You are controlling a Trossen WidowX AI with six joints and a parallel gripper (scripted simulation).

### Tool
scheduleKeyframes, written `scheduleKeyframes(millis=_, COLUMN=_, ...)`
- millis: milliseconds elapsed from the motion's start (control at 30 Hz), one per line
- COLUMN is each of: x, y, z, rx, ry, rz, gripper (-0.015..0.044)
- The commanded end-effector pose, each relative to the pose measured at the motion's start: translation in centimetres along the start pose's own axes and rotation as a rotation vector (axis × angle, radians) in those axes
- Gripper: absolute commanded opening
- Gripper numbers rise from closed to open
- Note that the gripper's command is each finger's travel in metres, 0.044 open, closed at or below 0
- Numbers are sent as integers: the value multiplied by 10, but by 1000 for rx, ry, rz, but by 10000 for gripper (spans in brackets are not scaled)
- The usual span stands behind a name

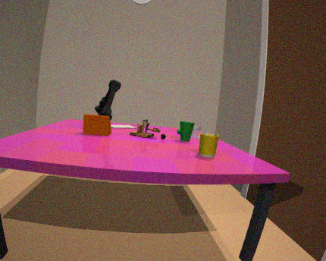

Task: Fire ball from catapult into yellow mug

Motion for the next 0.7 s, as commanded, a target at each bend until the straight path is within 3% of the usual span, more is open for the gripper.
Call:
scheduleKeyframes(millis=0, x=14, y=0, z=-5, rx=-27, ry=-29, rz=-24, gripper=440)
scheduleKeyframes(millis=667, x=110, y=-12, z=-75, rx=-346, ry=-266, rz=-177, gripper=440)
Point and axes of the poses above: the point midway between the two fingers, 35 mm back from their tips, its own y axis out along the fingers, its own z axis across the jaws, x = y × z, the point moved 9 cm from there along -y, back along the fingers, and after that the axes turned 6 degrees about y, right-handed, at the moved point
